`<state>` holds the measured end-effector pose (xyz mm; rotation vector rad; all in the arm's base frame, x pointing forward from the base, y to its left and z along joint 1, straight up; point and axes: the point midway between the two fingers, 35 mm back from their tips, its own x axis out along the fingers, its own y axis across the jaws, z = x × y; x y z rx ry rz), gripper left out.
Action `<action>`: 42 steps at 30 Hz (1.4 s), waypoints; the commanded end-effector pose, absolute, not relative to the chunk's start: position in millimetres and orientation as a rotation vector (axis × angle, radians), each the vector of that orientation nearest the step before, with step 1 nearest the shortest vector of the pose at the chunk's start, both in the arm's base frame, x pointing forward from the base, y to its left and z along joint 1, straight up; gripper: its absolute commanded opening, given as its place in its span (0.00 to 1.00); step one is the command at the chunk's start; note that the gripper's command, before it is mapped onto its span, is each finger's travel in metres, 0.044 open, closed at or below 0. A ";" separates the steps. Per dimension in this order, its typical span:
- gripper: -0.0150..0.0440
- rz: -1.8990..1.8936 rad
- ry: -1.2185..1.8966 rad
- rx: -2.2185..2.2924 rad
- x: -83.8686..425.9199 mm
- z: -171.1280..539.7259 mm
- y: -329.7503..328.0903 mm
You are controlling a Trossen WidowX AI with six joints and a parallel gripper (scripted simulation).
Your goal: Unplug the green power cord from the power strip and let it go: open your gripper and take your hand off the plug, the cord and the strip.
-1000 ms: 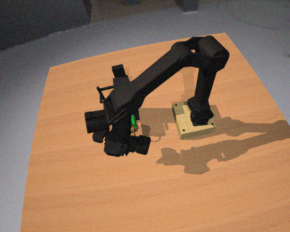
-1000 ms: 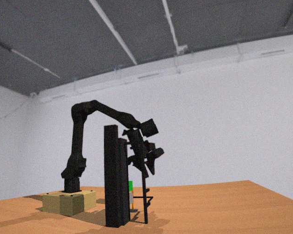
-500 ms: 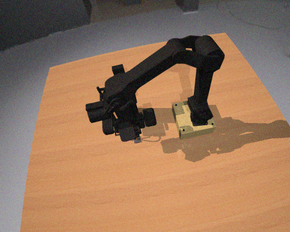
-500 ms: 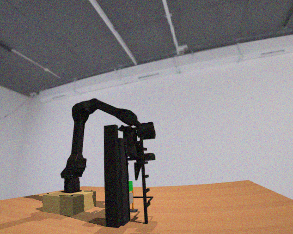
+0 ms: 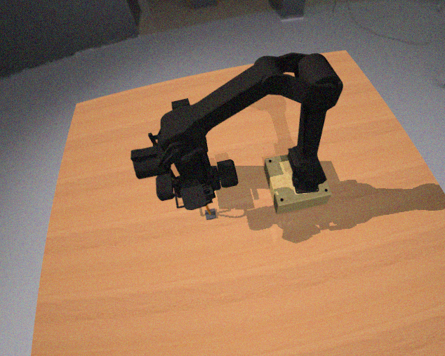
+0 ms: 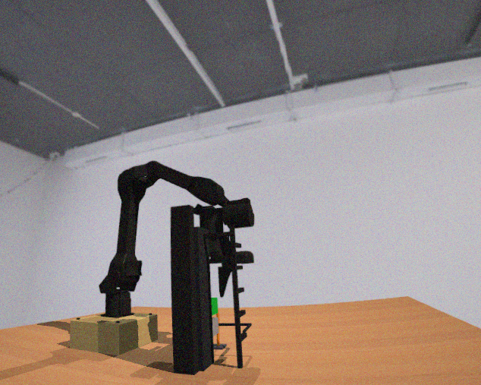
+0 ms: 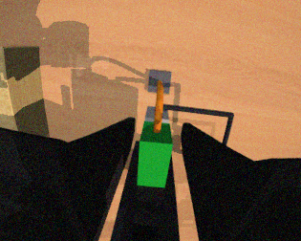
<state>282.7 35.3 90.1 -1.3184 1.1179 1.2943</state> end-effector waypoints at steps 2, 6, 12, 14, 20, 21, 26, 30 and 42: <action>0.53 1.293 1.119 -1.324 284.3 90.6 26.8; 0.53 1.293 1.120 -1.325 285.0 90.6 20.3; 0.53 1.293 1.120 -1.325 285.9 90.6 10.9; 0.53 1.293 1.120 -1.325 286.0 90.6 9.9; 0.53 1.293 1.120 -1.325 286.2 85.7 9.9; 0.53 1.293 1.120 -1.325 286.2 84.2 9.9; 0.53 1.293 1.120 -1.325 286.3 78.6 9.9; 0.39 1.289 1.119 -1.320 286.9 81.1 10.5; 0.25 1.290 1.119 -1.320 286.9 81.1 12.2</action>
